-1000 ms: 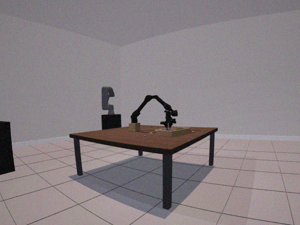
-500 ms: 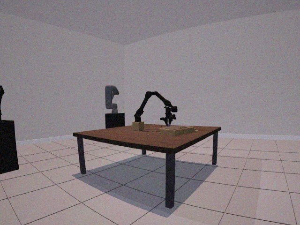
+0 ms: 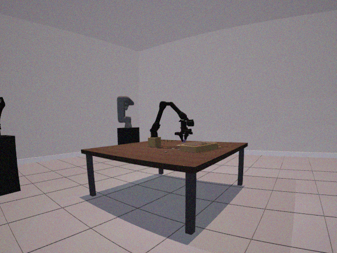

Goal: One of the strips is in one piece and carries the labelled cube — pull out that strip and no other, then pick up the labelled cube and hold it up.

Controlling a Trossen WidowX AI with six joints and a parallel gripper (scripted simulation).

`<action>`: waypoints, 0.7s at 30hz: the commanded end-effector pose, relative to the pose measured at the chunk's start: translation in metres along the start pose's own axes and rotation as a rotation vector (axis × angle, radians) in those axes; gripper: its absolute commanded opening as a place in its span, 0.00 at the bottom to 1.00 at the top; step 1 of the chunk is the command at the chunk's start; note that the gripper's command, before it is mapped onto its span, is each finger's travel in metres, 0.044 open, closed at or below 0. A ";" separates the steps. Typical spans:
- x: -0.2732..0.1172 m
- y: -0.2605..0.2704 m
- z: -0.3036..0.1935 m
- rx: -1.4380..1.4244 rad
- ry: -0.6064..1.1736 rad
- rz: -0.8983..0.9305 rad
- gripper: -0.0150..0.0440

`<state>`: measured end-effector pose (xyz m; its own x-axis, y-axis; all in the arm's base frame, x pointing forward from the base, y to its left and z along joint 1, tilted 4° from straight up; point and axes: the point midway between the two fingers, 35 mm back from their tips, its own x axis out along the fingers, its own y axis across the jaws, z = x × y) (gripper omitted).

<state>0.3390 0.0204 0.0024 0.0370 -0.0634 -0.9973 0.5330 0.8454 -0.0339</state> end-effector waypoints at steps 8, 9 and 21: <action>0.000 -0.020 -0.029 0.007 -0.002 0.005 0.25; -0.001 -0.020 -0.029 0.007 -0.002 0.005 0.25; -0.036 -0.020 -0.029 0.007 -0.002 0.005 0.25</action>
<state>0.3013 0.0201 0.0320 0.0330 -0.0635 -0.9974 0.5337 0.8449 -0.0361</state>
